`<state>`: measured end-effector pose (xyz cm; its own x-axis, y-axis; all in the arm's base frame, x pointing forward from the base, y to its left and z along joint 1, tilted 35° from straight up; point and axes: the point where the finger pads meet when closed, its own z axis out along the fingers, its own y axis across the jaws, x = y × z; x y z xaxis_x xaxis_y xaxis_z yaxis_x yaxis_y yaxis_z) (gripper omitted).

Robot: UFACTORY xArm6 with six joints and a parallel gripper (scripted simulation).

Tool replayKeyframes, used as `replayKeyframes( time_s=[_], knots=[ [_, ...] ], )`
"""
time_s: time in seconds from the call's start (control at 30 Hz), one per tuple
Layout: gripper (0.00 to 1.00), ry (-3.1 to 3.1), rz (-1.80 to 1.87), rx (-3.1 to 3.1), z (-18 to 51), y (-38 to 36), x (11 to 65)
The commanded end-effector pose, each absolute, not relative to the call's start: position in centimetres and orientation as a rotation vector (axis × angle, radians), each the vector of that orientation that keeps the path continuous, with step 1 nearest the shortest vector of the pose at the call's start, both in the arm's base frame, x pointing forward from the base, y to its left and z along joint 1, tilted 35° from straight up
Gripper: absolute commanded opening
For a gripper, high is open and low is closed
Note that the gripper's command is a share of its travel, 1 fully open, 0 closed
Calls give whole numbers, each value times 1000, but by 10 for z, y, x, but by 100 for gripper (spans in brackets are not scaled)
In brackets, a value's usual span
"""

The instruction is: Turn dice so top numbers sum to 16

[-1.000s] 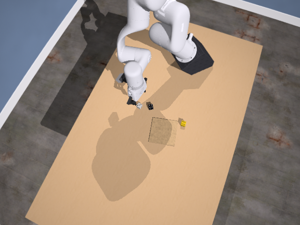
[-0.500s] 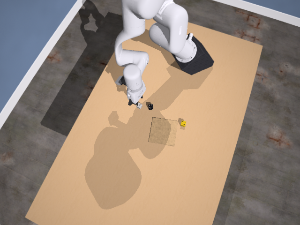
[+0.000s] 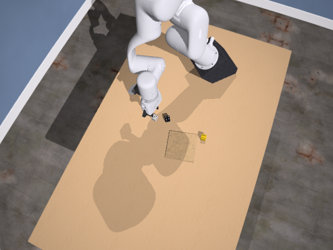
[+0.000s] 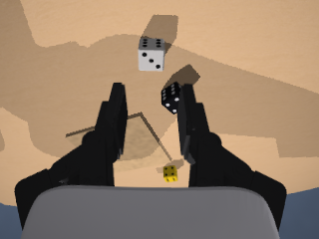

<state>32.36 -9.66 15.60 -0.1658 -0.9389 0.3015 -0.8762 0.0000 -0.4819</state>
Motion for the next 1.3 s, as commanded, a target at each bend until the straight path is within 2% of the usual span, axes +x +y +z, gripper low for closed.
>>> replayKeyframes(
  time_s=[0.0, 1.27],
  knots=[
    [42, 2141, -892, -1954, 157, -97, 324],
    [42, 2141, -894, -1954, 128, -108, 341]
  ],
)
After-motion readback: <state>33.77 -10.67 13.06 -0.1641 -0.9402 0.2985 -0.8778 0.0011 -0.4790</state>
